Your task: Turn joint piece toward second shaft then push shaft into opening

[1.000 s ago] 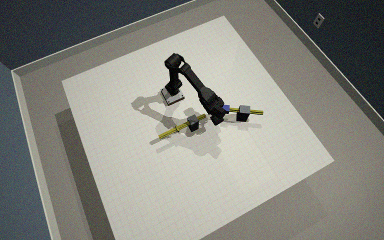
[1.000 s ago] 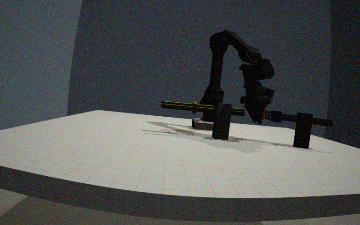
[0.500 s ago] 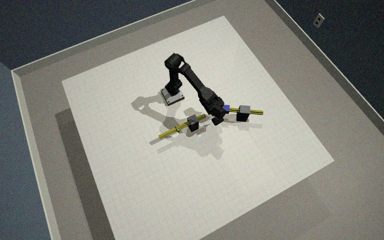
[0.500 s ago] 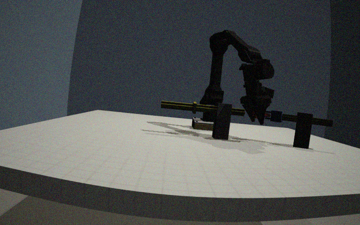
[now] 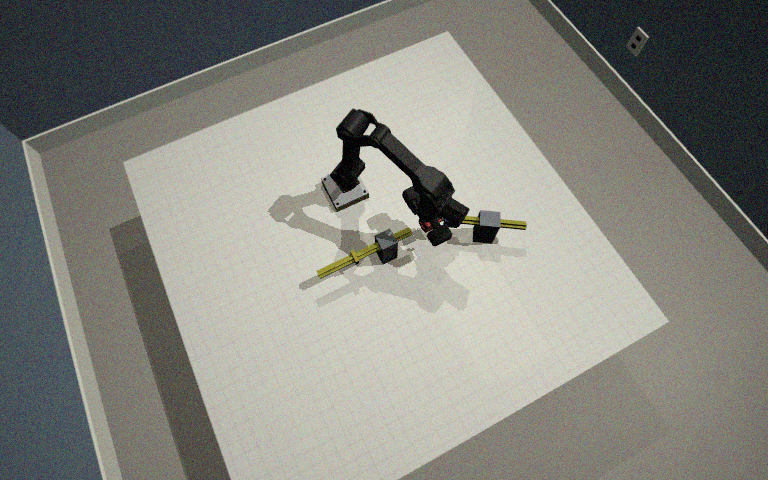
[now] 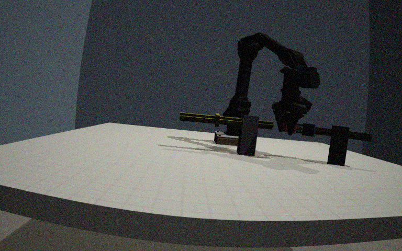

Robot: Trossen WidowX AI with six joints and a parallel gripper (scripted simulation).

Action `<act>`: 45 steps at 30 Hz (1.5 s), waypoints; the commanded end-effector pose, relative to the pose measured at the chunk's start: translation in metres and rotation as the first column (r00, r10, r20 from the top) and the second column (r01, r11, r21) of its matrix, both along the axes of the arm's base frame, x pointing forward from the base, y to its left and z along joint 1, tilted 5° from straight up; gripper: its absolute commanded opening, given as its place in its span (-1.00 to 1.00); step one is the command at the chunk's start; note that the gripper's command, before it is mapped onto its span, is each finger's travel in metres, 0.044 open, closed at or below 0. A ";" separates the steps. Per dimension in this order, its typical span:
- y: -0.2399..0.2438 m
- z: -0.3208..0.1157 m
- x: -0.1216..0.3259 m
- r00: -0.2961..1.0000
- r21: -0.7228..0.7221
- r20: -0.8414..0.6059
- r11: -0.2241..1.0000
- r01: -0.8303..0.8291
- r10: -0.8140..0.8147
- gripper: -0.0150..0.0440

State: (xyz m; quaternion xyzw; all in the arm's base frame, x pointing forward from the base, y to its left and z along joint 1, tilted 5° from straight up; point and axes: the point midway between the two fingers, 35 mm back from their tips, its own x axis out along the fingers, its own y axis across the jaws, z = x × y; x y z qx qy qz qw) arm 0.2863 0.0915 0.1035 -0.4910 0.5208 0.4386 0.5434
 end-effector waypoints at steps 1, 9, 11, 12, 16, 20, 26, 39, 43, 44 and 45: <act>0.001 0.011 0.001 1.000 -0.131 0.009 0.991 0.004 -0.003 1.00; 0.002 0.015 0.001 1.000 -0.178 0.009 0.984 0.005 -0.004 1.00; 0.002 0.015 0.001 1.000 -0.178 0.009 0.984 0.005 -0.004 1.00; 0.002 0.015 0.001 1.000 -0.178 0.009 0.984 0.005 -0.004 1.00; 0.002 0.020 0.001 0.999 -0.158 0.018 0.986 0.049 -0.047 1.00; 0.003 0.037 0.002 0.983 -0.119 0.049 0.976 0.180 -0.175 1.00; 0.003 0.061 0.001 0.928 -0.053 0.080 0.928 0.368 -0.364 1.00; 0.000 0.115 -0.007 0.693 0.100 0.078 0.697 0.710 -0.717 1.00; -0.002 0.131 -0.011 0.595 0.143 0.058 0.596 0.790 -0.802 1.00; -0.002 0.135 -0.013 0.569 0.154 0.052 0.569 0.808 -0.821 1.00; -0.003 0.139 -0.014 0.542 0.163 0.045 0.542 0.825 -0.839 1.00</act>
